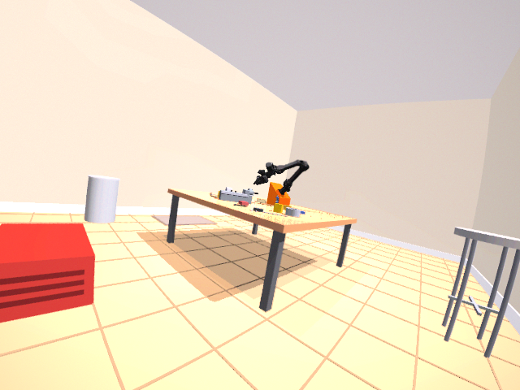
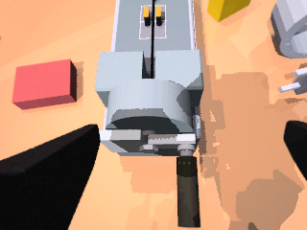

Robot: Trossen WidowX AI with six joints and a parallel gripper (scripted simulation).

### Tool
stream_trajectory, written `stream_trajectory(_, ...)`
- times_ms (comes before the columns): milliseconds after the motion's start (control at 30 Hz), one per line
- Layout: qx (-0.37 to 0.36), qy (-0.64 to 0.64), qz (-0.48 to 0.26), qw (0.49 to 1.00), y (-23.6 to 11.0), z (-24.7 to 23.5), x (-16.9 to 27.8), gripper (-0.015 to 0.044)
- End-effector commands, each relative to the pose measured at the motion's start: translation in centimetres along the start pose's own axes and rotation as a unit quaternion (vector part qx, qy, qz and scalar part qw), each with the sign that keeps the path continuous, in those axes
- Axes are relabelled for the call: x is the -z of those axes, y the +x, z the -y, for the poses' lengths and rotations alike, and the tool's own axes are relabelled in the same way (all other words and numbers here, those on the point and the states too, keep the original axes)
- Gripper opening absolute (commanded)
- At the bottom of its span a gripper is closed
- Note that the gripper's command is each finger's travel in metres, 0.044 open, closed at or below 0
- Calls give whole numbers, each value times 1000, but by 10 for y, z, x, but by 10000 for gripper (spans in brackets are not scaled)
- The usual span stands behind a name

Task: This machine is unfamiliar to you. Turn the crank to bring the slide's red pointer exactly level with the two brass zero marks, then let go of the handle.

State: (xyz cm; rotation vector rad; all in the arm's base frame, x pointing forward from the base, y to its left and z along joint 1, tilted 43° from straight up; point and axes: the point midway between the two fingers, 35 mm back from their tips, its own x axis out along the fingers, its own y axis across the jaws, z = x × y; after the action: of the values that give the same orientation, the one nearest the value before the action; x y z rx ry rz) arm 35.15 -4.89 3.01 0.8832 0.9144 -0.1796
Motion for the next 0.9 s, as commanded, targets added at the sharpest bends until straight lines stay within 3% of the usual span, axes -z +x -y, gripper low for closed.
stream_trajectory(0,4,4,-5,1000,16,3,19,440)
stream_trajectory(867,4,4,-6,1000,47,3,52,440)
